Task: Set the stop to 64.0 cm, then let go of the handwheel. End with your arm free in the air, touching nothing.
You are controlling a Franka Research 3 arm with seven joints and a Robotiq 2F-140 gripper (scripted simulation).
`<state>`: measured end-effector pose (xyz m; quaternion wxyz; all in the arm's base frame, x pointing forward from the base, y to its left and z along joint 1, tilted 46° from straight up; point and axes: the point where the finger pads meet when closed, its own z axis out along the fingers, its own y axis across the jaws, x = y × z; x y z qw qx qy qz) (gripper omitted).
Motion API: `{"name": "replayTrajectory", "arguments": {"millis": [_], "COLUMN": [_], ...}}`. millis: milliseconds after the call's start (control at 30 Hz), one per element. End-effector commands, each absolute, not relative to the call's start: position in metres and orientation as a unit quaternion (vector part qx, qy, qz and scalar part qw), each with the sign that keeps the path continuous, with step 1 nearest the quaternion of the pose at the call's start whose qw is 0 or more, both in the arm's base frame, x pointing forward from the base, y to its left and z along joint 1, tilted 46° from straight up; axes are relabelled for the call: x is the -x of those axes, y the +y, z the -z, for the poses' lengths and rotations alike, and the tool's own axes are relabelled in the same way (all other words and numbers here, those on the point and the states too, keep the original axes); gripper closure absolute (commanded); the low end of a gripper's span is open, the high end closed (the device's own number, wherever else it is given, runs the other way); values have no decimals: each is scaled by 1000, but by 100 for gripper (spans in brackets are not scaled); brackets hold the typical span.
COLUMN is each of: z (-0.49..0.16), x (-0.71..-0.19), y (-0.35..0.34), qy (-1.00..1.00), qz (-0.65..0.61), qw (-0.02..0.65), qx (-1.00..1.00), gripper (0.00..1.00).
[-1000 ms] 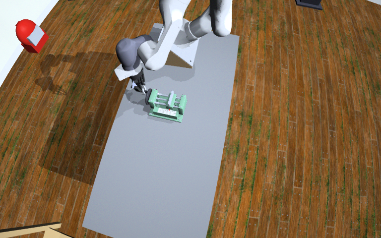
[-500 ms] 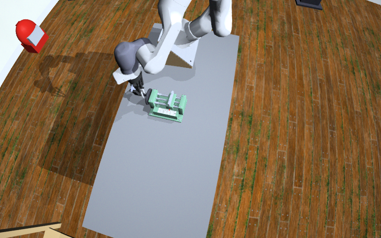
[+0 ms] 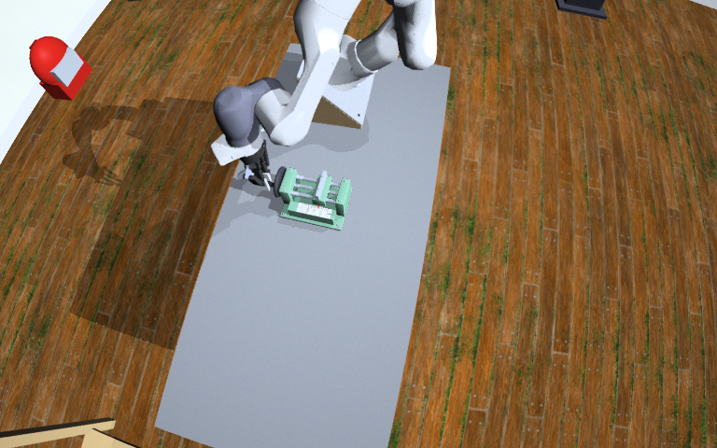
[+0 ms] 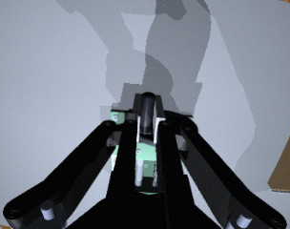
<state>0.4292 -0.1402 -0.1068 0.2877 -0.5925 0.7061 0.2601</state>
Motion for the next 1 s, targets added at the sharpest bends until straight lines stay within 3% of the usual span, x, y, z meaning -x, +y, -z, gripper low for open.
{"name": "replayTrajectory", "arguments": {"millis": [0, 967], "z": [111, 130], "x": [-433, -441], "y": [-138, -120], "qy": [708, 708], "qz": [-260, -260], "qw": [287, 287], "qx": [591, 591], "gripper": [96, 96]}}
